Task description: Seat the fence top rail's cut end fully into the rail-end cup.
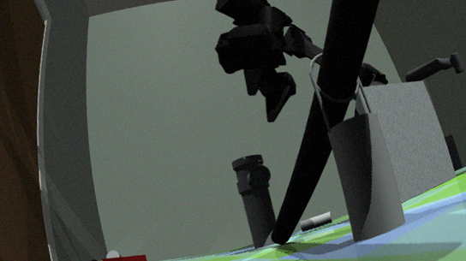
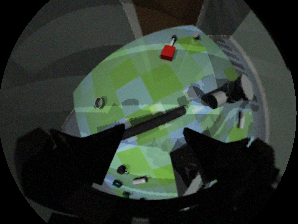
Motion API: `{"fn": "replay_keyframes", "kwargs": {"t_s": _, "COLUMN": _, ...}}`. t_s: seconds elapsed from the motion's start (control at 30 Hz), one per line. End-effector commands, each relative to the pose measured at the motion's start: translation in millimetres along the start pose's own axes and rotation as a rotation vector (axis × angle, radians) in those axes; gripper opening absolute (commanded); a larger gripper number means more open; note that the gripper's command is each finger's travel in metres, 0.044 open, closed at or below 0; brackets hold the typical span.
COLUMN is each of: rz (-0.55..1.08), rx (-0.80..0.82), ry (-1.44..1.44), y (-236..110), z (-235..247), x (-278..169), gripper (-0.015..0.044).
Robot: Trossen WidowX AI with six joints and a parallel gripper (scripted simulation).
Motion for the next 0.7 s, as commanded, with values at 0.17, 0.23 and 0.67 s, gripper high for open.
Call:
{"fn": "replay_keyframes", "kwargs": {"t_s": 0.17, "rz": 0.186, "rx": -0.311, "ry": 1.052, "y": 72.0, "z": 15.3, "x": -4.8, "gripper": 0.0440}}
{"fn": "replay_keyframes", "kwargs": {"t_s": 0.23, "rz": 0.186, "rx": -0.323, "ry": 1.087, "y": 73.9, "z": 15.6, "x": -5.1, "gripper": 0.0440}}
{"fn": "replay_keyframes", "kwargs": {"t_s": 0.67, "rz": 0.186, "rx": -0.323, "ry": 1.087, "y": 73.9, "z": 15.6, "x": -5.1, "gripper": 0.0440}}
Point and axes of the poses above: the point midway between the two fingers, 35 mm back from their tips, its own y axis out along the fingers, its own z axis across the jaws, x = y × z, the point moved 6 cm from there along -y, back along the fingers, and after that the axes turned 3 degrees about -y, right-handed, at the moved point
